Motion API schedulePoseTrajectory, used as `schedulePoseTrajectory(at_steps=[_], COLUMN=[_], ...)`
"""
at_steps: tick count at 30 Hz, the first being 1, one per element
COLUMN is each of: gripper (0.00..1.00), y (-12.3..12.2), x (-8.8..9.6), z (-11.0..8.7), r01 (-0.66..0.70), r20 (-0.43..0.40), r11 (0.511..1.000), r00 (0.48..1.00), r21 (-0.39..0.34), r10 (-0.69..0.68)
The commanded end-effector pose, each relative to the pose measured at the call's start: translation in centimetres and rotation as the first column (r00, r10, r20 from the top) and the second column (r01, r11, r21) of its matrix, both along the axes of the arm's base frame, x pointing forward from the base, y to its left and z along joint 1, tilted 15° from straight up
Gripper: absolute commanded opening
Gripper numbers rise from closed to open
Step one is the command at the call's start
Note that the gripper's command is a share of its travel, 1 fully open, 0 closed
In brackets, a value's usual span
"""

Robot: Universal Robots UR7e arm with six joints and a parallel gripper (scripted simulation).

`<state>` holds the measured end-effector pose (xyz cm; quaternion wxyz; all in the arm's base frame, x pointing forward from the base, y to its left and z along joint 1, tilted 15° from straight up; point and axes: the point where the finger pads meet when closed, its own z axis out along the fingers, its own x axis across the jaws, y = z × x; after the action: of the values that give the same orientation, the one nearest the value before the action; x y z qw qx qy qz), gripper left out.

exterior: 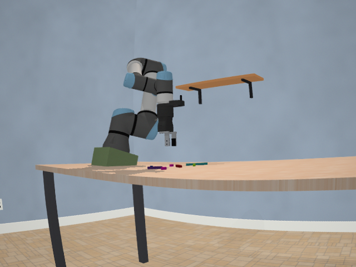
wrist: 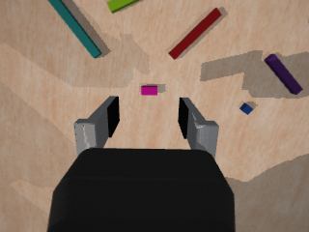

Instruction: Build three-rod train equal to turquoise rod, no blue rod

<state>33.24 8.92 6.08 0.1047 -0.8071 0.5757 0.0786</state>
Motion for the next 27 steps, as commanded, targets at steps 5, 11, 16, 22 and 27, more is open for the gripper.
schedulePoseTrajectory(at_steps=[5,11,16,22,27], gripper=[1.00,1.00,1.00,1.00,1.00], y=[-0.7,-1.6,-2.6,-4.4,-5.8], x=[0.9,2.0,3.2,5.0,6.4], z=[0.0,-0.1,-0.2,-0.6,-1.0], r01=[0.088,0.199,0.315,0.502,0.635], r20=[-0.023,-0.052,-0.083,-0.133,-0.168], r11=[0.996,0.980,0.949,0.864,0.770], r00=[0.996,0.979,0.945,0.854,0.753], r21=[-0.002,-0.007,-0.016,-0.040,-0.066], r10=[-0.088,-0.199,-0.315,-0.502,-0.636])
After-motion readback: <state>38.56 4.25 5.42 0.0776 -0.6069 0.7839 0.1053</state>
